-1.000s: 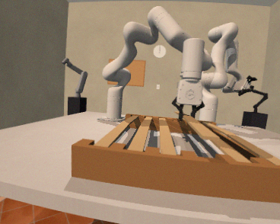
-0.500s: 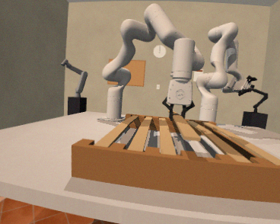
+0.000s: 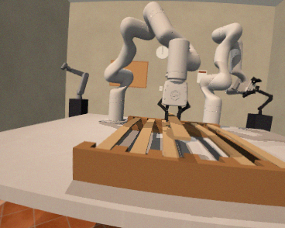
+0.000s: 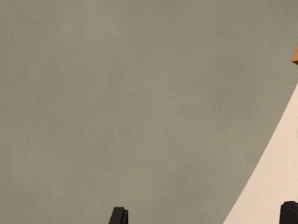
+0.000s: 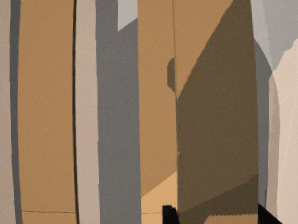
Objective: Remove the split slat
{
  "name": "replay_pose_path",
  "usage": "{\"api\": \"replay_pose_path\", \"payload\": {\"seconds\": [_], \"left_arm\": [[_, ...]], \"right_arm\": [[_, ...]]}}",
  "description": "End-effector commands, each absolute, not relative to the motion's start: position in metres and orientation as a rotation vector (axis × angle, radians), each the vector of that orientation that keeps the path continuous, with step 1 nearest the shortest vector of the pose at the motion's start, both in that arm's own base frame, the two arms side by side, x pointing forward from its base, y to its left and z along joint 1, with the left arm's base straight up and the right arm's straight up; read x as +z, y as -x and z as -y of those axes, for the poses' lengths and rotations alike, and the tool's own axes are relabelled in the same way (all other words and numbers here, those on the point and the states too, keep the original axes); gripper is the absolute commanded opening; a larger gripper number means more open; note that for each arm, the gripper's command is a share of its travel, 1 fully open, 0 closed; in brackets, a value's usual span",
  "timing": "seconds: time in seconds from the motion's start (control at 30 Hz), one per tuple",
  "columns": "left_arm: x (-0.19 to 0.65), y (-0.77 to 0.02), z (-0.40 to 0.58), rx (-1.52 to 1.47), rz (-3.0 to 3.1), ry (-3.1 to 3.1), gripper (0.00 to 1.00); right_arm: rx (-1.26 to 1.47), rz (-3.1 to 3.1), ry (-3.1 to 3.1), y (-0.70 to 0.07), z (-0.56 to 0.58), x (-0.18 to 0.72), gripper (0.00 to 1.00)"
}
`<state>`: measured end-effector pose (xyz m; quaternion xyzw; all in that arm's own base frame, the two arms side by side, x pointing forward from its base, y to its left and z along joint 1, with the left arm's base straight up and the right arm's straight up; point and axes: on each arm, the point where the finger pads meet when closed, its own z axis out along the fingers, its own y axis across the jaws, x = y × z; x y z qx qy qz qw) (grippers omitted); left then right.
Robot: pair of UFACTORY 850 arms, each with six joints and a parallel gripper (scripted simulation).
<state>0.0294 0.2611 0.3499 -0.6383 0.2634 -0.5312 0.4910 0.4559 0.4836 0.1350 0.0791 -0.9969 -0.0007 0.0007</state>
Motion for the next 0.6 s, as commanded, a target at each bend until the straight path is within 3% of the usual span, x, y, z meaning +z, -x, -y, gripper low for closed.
{"api": "replay_pose_path", "payload": {"seconds": [0.0,0.43,0.47,0.57], "left_arm": [[0.350,-0.029,-0.261,-1.289,-0.640,1.549,1.00],[0.350,-0.029,-0.261,-1.289,-0.640,1.549,1.00],[0.350,-0.029,-0.261,-1.289,-0.640,1.549,1.00],[0.350,-0.029,-0.261,-1.289,-0.640,1.549,1.00]], "right_arm": [[-0.007,3.132,-0.243,-0.465,-0.438,0.137,0.00],[-0.007,3.132,-0.243,-0.465,-0.438,0.137,0.00],[-0.002,3.131,-0.241,-0.474,-0.379,0.137,0.00],[-0.002,3.131,-0.241,-0.474,-0.379,0.137,0.00]]}}
